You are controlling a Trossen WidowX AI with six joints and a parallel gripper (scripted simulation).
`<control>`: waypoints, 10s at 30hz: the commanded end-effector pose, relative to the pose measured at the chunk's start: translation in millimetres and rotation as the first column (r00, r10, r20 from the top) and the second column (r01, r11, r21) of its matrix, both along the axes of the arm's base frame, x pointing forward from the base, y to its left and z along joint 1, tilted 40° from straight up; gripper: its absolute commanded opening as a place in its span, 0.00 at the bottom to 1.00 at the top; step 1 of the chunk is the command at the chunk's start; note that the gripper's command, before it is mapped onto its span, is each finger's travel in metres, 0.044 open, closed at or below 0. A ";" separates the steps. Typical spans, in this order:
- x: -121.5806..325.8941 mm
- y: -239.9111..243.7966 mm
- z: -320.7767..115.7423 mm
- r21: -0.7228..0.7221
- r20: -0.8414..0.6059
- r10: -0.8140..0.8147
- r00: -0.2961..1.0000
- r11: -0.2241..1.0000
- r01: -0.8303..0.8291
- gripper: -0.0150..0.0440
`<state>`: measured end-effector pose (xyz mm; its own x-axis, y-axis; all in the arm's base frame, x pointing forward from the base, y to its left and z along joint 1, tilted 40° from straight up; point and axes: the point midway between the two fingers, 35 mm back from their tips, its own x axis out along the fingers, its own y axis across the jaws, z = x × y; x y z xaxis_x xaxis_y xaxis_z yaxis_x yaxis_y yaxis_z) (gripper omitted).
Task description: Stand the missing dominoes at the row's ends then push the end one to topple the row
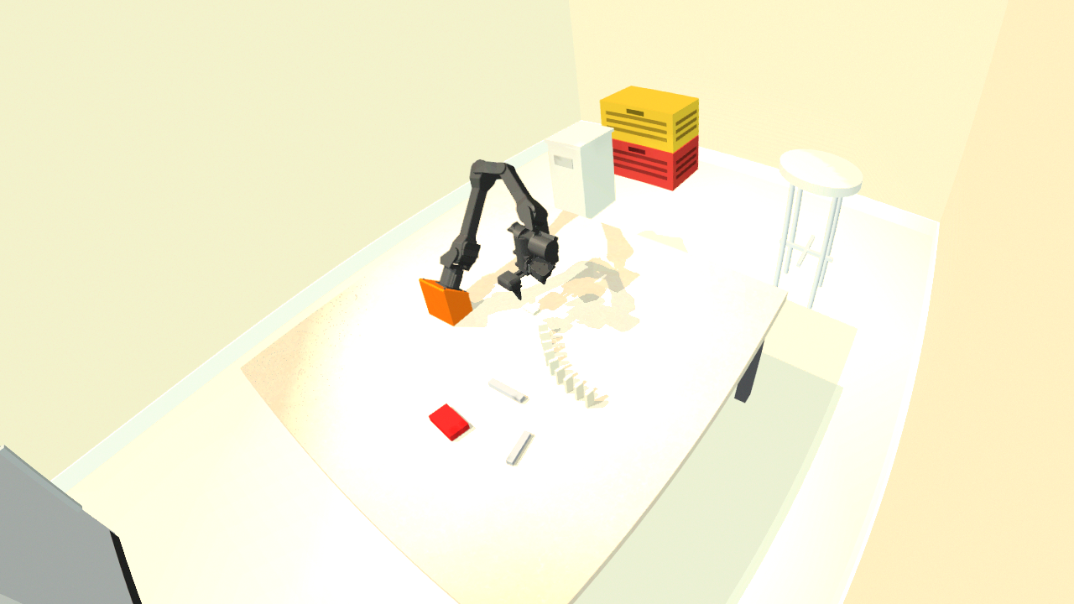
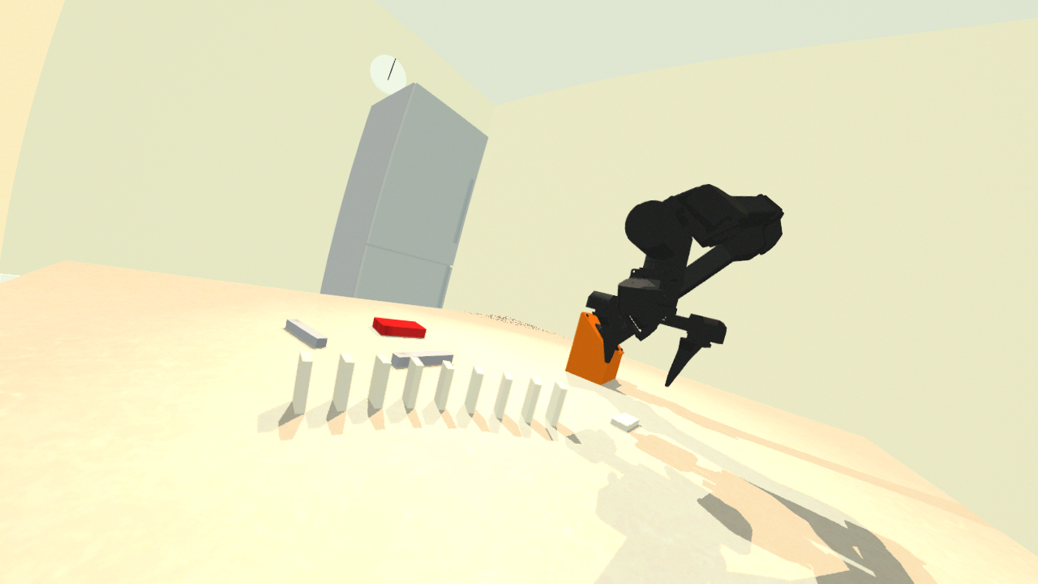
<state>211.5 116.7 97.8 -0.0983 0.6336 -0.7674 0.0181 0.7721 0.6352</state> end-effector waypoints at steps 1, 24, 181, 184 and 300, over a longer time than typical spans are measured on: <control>-1.9 2.3 -0.6 0.008 0.018 0.011 1.000 1.000 -0.012 1.00; -8.3 52.1 -60.0 0.012 0.018 0.011 1.000 1.000 -0.012 1.00; 175.7 105.8 107.9 0.201 0.846 -0.471 0.250 0.716 0.669 0.44; 169.4 103.1 110.0 0.247 0.841 -0.501 0.203 0.690 0.681 0.44; 213.1 134.2 44.7 -0.158 0.690 -0.210 0.693 0.891 0.427 1.00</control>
<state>416.1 254.3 155.9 0.8357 0.1837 -0.5176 0.0323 0.9243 0.3802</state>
